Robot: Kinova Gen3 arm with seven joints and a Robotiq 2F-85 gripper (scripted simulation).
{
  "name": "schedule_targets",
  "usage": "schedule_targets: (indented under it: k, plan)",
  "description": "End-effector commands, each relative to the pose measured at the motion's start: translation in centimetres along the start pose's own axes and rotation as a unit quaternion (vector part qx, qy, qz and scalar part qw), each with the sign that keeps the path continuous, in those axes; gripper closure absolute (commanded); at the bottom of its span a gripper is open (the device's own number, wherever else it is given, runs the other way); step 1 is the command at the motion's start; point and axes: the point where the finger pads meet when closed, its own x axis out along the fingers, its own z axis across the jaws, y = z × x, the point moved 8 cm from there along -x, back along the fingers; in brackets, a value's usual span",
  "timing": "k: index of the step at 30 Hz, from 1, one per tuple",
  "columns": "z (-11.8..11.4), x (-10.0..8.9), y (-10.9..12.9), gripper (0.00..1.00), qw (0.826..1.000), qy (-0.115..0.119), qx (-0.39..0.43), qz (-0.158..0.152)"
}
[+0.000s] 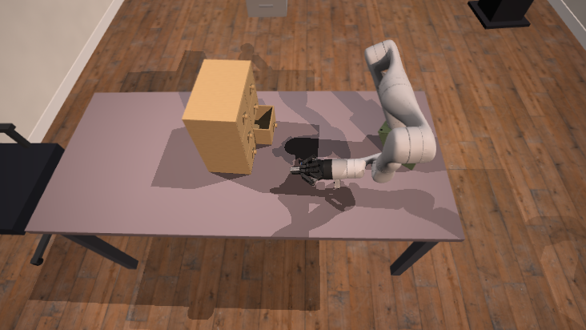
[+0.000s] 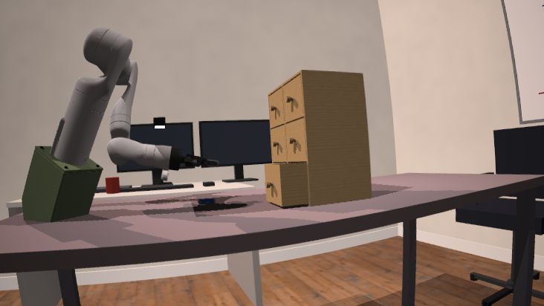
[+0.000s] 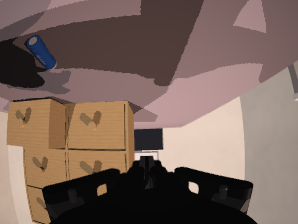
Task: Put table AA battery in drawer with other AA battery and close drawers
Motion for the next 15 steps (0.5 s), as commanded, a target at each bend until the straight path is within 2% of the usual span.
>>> schedule_targets:
  k: [1,15]
  plan:
    - [-0.8,0.2,0.2,1.0,1.0,0.001,-0.005,-0.001]
    - [-3.6,0.8,0.7,1.0,1.0,0.001,-0.005,-0.001]
